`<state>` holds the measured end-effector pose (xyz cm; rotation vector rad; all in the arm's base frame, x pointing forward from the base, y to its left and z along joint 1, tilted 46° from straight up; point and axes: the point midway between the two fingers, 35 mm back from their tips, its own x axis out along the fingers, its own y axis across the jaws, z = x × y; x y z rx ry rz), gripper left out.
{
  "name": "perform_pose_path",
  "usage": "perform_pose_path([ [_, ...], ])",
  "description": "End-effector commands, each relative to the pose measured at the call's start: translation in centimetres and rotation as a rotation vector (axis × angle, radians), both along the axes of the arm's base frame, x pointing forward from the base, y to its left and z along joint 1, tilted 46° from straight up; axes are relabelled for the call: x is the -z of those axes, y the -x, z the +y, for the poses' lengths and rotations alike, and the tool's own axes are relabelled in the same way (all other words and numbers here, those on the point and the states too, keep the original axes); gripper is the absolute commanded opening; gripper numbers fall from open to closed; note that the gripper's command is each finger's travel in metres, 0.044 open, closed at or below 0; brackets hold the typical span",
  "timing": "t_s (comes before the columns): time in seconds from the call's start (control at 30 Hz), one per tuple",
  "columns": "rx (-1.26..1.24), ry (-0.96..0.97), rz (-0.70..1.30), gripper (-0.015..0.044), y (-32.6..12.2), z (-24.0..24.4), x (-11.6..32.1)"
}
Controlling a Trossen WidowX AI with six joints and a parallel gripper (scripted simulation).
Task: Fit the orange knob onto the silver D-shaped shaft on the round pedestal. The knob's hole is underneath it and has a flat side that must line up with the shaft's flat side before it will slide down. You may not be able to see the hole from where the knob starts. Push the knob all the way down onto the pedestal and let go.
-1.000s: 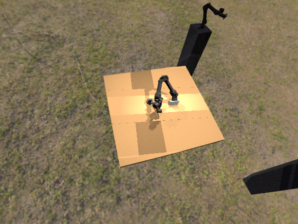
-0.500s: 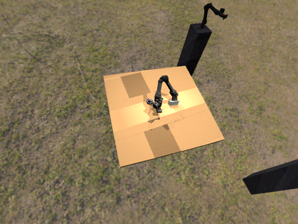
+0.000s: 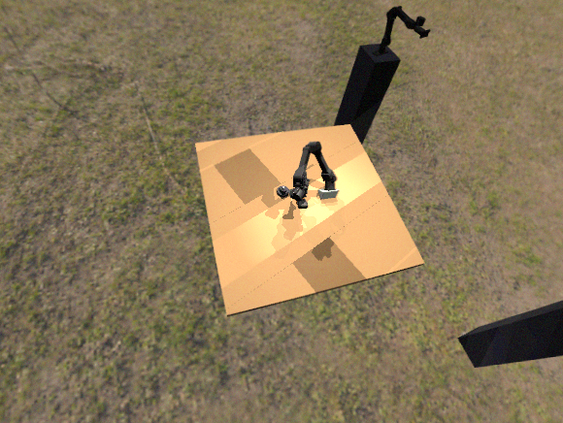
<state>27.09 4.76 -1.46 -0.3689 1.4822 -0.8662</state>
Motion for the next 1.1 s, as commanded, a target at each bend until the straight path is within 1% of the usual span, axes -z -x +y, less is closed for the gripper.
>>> perform_pose_path([
  [0.0,0.002,-0.009,-0.012,0.0,-0.2,1.8,-1.8],
  [0.23,0.003,-0.005,-0.01,0.0,0.3,4.7,-5.0],
  [0.43,-0.002,-0.025,-0.014,0.0,0.2,4.9,-5.3],
  [1.07,-0.05,-0.419,-0.128,0.0,-1.2,7.6,-7.7],
])
